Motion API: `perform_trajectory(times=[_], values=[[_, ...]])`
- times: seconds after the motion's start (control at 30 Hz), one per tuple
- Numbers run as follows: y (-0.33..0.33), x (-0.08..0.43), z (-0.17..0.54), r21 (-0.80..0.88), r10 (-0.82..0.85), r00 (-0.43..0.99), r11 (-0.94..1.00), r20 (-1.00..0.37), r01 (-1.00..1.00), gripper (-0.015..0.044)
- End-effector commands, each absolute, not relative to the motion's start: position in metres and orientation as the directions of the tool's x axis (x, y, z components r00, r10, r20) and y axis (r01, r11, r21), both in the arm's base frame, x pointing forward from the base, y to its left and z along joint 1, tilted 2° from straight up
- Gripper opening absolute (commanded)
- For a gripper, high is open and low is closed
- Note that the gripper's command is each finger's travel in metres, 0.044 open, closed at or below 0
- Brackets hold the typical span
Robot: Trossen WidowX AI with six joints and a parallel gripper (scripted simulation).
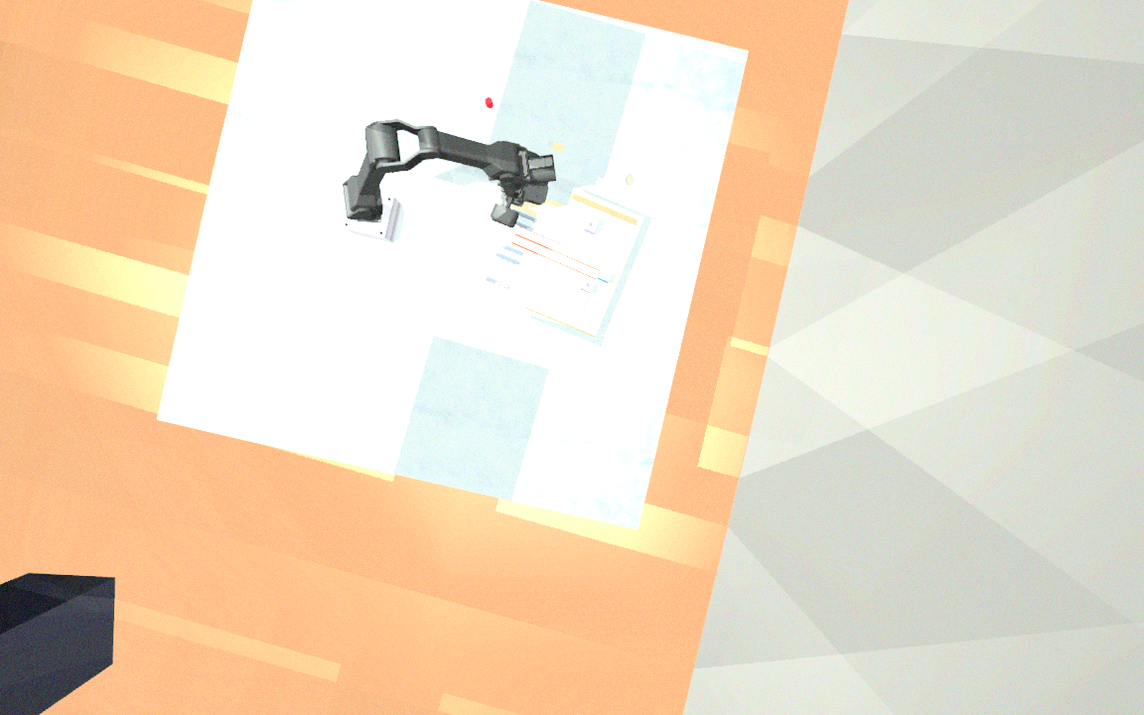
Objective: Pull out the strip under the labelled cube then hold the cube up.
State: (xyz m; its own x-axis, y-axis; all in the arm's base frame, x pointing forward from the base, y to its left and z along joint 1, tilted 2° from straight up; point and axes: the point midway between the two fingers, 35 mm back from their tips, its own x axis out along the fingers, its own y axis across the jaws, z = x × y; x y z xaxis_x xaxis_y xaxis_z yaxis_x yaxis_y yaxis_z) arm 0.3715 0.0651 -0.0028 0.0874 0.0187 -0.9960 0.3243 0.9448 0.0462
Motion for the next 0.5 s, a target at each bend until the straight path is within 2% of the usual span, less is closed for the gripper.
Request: perform_trajectory(times=[0.0, 0.47], values=[[0.067, 0.361, -0.008, 0.038, 0.016, 0.069, 0.945, -0.997, 0.326, 0.0000], [0.075, 0.341, -0.010, 0.038, 0.017, 0.067, 0.945, -0.998, 0.326, 0.0000]])
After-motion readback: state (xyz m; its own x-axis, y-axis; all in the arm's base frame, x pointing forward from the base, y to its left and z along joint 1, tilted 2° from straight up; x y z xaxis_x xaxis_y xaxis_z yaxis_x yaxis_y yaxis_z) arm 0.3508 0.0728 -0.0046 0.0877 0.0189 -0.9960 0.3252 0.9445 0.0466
